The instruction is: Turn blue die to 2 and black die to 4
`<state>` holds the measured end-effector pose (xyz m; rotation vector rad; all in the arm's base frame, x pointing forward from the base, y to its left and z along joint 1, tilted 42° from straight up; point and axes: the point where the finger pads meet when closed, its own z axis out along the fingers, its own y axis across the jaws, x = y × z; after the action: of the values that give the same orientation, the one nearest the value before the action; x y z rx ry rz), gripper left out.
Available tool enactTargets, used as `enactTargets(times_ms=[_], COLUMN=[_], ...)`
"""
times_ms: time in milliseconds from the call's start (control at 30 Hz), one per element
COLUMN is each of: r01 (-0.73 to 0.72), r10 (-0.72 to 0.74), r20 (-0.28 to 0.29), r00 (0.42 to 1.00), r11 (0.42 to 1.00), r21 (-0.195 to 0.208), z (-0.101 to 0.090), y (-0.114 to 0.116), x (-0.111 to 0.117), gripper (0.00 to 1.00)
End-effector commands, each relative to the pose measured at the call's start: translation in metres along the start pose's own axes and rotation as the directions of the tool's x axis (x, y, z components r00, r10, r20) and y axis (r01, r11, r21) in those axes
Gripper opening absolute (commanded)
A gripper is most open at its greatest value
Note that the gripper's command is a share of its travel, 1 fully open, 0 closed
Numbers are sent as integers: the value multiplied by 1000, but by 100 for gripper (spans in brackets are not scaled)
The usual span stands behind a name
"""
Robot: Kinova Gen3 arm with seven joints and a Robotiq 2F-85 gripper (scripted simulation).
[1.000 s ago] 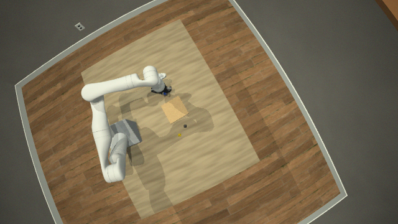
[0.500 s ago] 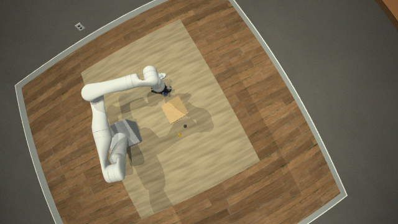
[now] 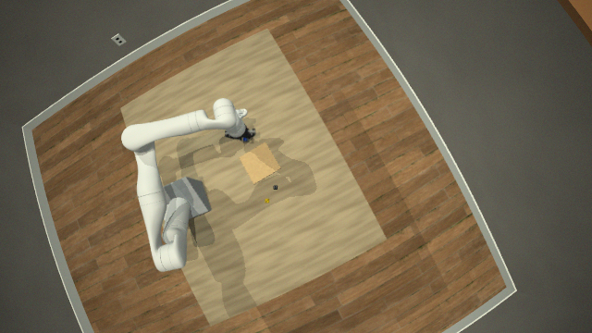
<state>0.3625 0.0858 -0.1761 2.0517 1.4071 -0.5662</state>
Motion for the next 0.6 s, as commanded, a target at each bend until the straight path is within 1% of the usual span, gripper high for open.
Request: enactTargets(times_ms=[0,367,567], r01=[0,0,0], r10=[0,0,0], r20=[1,1,1], r00=[1000,1000,1000], r11=[1000,1000,1000], r21=[0,0,0], z=[3,14,16], y=[0,0,0], x=[0,-1,-1], gripper=[31,31,31])
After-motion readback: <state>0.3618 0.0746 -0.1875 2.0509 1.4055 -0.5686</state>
